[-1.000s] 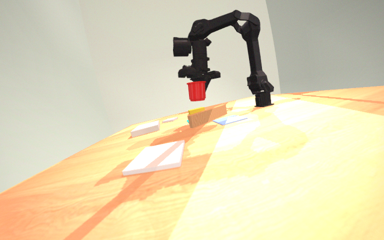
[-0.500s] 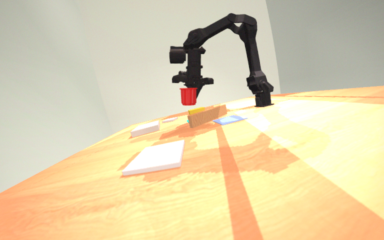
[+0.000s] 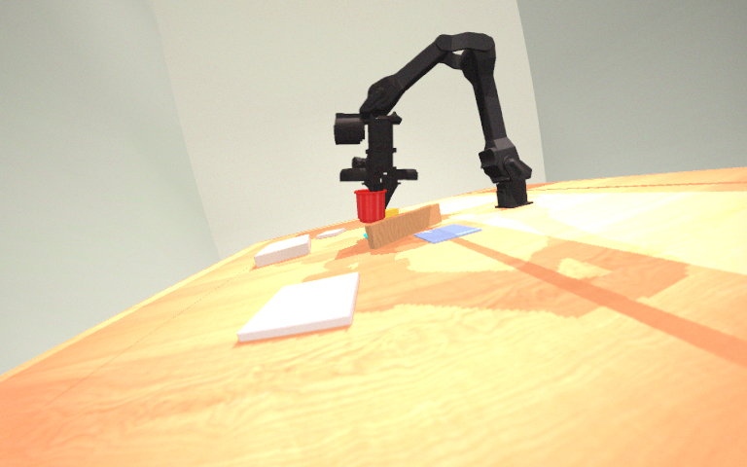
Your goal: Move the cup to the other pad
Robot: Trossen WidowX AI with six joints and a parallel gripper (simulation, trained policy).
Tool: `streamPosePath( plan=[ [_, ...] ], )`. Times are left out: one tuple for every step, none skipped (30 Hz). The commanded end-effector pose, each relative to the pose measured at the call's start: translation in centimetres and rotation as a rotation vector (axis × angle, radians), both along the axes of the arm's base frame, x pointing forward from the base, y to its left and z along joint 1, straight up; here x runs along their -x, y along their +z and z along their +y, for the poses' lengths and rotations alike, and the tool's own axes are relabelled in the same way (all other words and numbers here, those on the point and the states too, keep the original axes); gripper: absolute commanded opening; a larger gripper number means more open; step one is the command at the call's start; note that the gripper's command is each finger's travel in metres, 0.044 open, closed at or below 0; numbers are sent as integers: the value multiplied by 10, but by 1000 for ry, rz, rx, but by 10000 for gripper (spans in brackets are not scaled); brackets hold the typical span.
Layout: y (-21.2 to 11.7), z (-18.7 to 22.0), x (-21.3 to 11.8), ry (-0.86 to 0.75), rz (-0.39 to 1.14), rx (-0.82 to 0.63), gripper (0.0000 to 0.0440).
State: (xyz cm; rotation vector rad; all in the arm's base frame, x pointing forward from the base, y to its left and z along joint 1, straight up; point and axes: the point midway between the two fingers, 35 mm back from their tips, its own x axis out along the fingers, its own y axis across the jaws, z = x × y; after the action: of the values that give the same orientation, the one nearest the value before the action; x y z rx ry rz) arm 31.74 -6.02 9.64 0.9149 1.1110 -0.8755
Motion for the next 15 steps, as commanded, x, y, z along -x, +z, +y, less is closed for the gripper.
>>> streamPosePath(
  plan=[
    [-13, -2, 7, -7, 23, 2, 11],
    [-16, -2, 8, -10, 27, 1, 14],
    [-18, -3, 9, -12, 31, 1, 16],
    [-20, -3, 11, -16, 36, 0, 19],
    [-23, -4, 12, -19, 41, 0, 22],
    [-25, -5, 14, -22, 46, 0, 25],
    [-26, -5, 14, -25, 46, -1, 36],
    [-27, -6, 15, -28, 44, -2, 49],
    [-28, -7, 15, -32, 41, -3, 63],
    [-28, -8, 15, -36, 36, -4, 83],
    [-27, -9, 13, -39, 25, -5, 108],
    [-25, -10, 12, -43, 13, -7, 132],
    [-24, -11, 11, -46, 2, -10, 146],
    [-22, -11, 10, -49, -7, -12, 147],
    [-21, -12, 9, -50, -16, -12, 149]
  ],
)
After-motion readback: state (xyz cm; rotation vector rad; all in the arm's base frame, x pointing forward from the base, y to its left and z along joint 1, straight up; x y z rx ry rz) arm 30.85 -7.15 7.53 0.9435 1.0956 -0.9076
